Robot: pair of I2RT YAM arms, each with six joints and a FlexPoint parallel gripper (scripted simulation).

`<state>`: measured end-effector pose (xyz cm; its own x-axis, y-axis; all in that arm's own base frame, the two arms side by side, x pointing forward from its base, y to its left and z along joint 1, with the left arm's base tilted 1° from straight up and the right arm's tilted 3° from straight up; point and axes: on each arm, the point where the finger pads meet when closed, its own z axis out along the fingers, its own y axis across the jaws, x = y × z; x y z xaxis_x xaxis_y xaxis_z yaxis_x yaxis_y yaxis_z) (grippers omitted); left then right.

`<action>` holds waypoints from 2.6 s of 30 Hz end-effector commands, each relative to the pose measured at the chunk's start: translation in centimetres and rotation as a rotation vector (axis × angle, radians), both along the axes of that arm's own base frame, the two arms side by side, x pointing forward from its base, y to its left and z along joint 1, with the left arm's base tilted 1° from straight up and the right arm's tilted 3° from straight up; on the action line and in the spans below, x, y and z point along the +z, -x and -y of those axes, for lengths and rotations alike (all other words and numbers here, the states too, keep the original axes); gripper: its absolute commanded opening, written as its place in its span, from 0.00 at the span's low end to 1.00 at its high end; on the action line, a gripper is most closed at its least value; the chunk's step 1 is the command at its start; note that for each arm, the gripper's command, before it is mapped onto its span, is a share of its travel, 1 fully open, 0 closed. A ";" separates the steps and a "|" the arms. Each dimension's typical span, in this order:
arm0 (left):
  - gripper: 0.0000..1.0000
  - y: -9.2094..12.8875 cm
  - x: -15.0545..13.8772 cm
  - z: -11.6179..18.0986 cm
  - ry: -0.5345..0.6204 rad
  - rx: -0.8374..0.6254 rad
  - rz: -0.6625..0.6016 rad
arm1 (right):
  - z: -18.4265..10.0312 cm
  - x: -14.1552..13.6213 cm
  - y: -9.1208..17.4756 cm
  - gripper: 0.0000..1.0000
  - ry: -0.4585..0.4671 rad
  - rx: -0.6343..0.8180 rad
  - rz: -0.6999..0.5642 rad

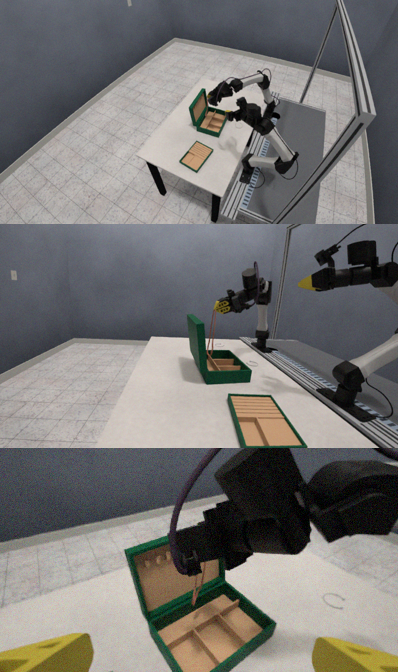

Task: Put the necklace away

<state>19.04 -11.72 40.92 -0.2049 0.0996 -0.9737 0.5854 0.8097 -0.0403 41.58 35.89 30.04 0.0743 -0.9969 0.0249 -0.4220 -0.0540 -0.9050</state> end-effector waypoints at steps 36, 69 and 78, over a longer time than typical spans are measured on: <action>1.00 0.1 0.7 -0.3 -0.015 0.008 0.013 | -2.2 3.7 0.1 0.00 -0.086 0.007 0.063; 1.00 0.1 1.0 -0.3 -0.019 0.007 0.022 | -2.2 -5.1 -1.7 0.00 -0.041 0.000 0.032; 1.00 0.2 1.2 -0.3 -0.017 0.007 0.027 | -2.0 -3.4 -1.2 0.00 -0.058 0.010 0.036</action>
<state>18.78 -11.40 40.91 -0.2084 0.1171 -0.9710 0.5776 0.8159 -0.0256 43.38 37.62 21.62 0.0670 -0.9965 0.0495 -0.4383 -0.0740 -0.8958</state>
